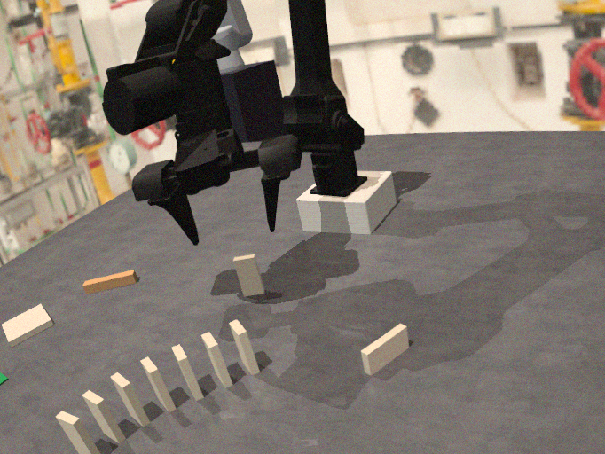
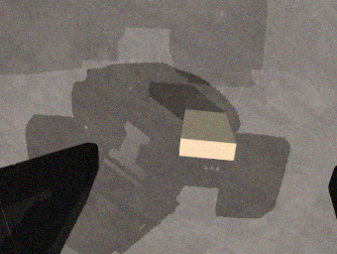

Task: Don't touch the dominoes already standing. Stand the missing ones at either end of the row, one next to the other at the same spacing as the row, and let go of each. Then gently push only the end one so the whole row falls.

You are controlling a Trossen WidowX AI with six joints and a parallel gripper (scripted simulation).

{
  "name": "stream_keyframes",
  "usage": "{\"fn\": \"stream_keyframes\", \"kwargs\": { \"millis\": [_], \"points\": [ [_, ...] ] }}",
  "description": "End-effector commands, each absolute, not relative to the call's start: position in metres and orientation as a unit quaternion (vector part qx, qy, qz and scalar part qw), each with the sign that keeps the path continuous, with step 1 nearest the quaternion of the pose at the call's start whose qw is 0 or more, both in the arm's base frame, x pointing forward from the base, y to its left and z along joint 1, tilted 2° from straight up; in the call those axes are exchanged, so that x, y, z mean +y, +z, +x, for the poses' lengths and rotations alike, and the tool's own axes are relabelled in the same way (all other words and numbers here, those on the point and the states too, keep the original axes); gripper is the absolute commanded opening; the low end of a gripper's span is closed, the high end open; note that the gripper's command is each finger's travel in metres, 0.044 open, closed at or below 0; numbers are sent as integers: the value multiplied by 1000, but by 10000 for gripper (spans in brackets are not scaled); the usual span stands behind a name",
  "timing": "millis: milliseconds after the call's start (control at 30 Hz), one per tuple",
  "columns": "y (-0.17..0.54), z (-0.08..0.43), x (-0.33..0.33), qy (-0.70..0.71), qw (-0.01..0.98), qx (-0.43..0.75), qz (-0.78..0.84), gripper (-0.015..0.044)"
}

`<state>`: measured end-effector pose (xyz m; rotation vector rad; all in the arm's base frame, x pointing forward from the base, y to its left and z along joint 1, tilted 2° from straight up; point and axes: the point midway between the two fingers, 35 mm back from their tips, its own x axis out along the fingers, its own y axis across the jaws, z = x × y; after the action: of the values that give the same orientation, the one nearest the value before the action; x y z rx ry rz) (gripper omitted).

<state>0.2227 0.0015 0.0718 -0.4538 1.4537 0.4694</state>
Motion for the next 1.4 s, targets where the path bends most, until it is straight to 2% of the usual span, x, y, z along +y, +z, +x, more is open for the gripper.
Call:
{"fn": "stream_keyframes", "kwargs": {
  "millis": [0, 533, 967, 1267, 1367],
  "points": [
    [43, 219, 2, 209, 693, 659, -203, 440],
    [16, 219, 2, 210, 693, 659, -203, 440],
    [16, 219, 2, 210, 693, 659, -203, 107],
    [16, 219, 2, 210, 693, 659, -203, 107],
    [37, 224, 2, 210, 693, 659, -203, 107]
  ]
}}
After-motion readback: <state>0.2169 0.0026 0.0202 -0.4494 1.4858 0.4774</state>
